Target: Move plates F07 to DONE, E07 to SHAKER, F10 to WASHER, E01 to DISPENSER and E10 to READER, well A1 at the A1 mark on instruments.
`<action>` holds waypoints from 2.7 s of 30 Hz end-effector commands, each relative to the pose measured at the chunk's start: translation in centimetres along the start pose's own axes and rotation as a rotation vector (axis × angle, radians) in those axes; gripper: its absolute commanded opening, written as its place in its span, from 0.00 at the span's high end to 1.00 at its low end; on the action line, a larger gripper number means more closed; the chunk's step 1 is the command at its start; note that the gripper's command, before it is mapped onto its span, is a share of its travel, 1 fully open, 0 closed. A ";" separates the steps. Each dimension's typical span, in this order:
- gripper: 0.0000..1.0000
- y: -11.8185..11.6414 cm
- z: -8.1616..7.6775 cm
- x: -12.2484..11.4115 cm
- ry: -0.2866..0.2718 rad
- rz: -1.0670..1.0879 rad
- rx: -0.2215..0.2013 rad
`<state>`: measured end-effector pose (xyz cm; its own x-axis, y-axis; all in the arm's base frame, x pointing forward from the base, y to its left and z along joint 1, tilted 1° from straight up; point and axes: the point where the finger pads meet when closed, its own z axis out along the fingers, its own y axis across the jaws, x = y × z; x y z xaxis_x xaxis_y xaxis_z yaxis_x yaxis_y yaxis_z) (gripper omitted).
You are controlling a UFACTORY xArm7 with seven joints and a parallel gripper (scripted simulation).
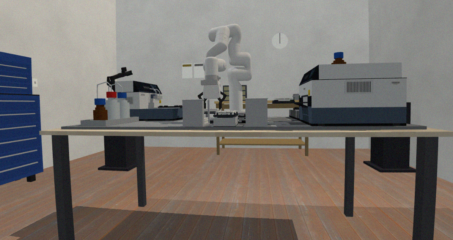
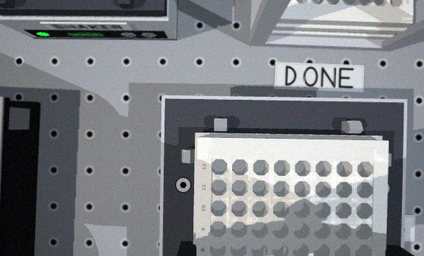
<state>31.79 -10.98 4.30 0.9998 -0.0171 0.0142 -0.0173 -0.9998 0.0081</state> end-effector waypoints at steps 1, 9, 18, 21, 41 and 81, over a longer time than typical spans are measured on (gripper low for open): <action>1.00 0.0 -0.1 0.2 0.005 0.000 -0.001; 1.00 0.0 0.2 0.2 0.005 0.000 -0.001; 1.00 0.0 0.3 0.2 0.005 0.000 -0.001; 1.00 0.0 0.3 0.2 0.005 0.000 -0.001; 0.00 0.0 0.2 0.2 0.005 0.000 -0.001; 0.00 0.0 -4.7 0.2 0.005 0.000 -0.001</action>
<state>31.74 -10.95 8.58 0.9997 -0.0171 0.0146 -0.0173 -0.9998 0.0080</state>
